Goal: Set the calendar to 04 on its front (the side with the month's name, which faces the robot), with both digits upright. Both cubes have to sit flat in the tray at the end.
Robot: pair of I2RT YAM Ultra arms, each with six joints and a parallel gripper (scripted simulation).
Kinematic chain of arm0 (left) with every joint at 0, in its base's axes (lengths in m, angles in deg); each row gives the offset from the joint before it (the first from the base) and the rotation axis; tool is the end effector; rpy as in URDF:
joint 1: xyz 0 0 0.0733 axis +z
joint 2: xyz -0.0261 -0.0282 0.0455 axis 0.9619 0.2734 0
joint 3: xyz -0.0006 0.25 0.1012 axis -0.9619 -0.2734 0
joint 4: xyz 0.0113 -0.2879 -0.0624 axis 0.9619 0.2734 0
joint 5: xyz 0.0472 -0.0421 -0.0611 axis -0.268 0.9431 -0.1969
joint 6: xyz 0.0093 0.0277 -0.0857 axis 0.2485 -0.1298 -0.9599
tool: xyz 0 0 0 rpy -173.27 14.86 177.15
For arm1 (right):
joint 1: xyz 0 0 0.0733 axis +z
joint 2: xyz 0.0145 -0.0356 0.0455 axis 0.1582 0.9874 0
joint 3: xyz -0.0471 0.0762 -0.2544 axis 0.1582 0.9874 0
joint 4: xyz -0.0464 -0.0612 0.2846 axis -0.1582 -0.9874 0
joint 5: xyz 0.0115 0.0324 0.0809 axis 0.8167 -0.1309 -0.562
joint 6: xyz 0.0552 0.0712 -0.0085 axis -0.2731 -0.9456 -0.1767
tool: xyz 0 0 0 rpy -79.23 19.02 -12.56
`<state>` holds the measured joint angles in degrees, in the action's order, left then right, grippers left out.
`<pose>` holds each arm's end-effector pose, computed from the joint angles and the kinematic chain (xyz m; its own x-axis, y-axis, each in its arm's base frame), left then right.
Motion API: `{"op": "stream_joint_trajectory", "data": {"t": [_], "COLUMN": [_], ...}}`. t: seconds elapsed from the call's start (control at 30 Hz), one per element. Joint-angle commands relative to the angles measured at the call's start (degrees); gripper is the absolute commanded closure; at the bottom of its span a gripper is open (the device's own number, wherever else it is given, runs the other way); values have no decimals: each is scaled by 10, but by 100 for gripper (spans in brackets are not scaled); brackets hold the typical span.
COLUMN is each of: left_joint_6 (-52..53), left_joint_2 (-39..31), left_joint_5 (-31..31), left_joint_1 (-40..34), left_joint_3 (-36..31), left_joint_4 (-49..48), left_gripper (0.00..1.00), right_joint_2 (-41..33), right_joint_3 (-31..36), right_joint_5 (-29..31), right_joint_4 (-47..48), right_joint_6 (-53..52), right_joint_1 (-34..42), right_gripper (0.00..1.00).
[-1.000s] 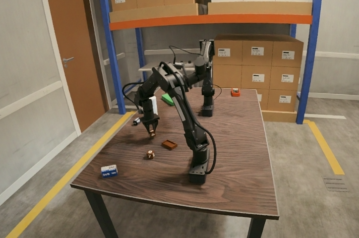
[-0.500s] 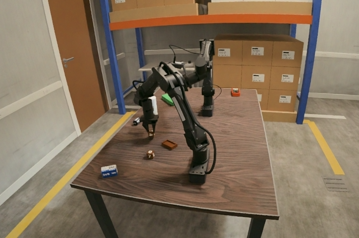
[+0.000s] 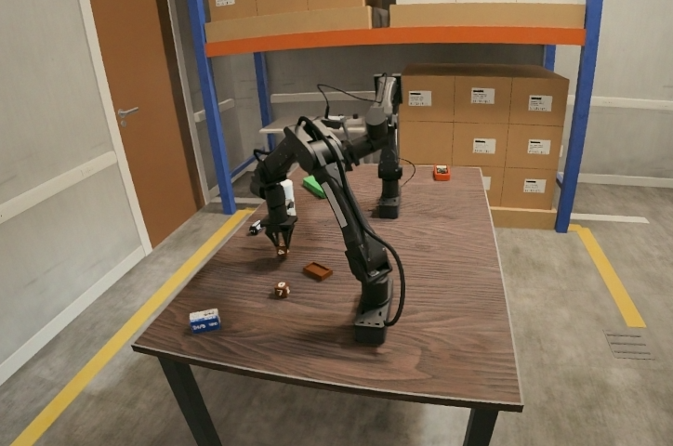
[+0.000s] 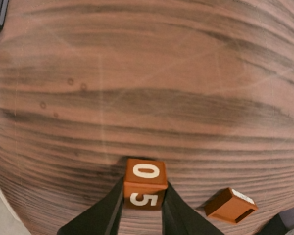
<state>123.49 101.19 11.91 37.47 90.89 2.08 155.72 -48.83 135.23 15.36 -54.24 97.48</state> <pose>0.3433 -0.2546 0.0724 0.0161 0.9998 0.0080 0.9997 -0.0160 -0.0161 0.0770 0.3418 0.2600 -0.3363 -0.0168 -0.9416 -0.3927 0.9113 0.1239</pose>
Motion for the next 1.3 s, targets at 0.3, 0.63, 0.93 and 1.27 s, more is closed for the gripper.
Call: {"op": "stream_joint_trajectory", "data": {"t": [0.3,0.63,0.93,1.27], "left_joint_6": [5,4,3,3], "left_joint_2": [6,7,8,12], "left_joint_5": [1,1,1,1], "left_joint_1": [5,4,3,3], "left_joint_3": [17,-7,-16,-21], "left_joint_4": [-14,-26,-35,-45], "left_gripper": [74,74,74,74], "right_joint_2": [-2,-2,-2,-2], "right_joint_3": [-16,-16,-16,-16], "right_joint_5": [14,14,14,14], "right_joint_4": [-1,-1,-1,-1], "right_joint_6": [-6,-6,-6,-6], "right_joint_1": [1,1,1,1], "right_gripper": [0,0,0,0]}}
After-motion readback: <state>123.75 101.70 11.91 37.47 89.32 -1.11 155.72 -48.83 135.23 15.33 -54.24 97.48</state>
